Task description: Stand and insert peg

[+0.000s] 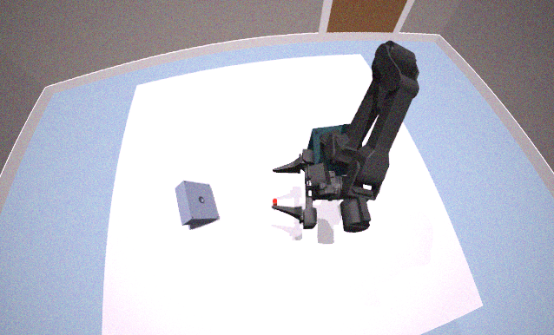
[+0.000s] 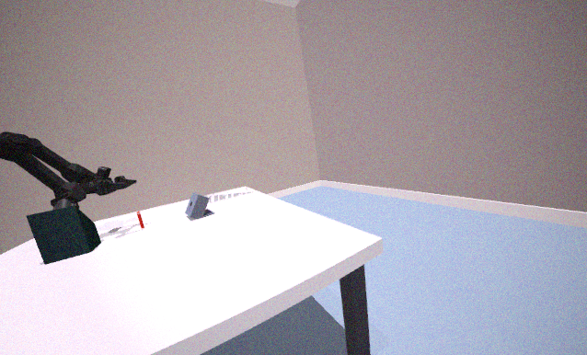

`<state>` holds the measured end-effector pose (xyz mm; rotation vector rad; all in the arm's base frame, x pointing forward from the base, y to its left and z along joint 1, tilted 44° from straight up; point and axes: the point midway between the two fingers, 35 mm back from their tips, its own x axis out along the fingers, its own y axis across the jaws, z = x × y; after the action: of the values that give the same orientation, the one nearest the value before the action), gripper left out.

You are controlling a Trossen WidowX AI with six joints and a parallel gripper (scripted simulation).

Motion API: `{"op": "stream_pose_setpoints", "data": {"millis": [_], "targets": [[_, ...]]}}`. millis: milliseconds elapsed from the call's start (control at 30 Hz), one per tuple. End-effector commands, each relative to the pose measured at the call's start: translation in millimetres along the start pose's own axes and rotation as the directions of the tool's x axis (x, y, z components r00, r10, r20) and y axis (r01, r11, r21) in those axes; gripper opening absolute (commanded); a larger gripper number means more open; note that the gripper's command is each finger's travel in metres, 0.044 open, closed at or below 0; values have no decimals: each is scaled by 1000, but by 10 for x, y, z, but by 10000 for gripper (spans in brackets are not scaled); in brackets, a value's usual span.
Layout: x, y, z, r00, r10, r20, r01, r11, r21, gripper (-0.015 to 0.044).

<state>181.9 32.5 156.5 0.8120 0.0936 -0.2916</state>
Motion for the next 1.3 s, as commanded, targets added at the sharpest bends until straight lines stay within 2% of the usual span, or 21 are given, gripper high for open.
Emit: {"op": "stream_pose_setpoints", "data": {"millis": [0, 333, 633, 1000, 1267], "targets": [[-20, -71, 85, 1000, 8, 3, -8, 1000, -10, 440], [65, -104, -78, 984, -100, -146, 63, 970, -237, 440], [126, -195, -267, 917, -248, -313, 95, 897, -431, 440], [170, -306, -455, 766, -406, -498, 88, 834, -544, 440], [150, -370, -609, 583, -477, -658, 31, 822, -568, 440]]}}
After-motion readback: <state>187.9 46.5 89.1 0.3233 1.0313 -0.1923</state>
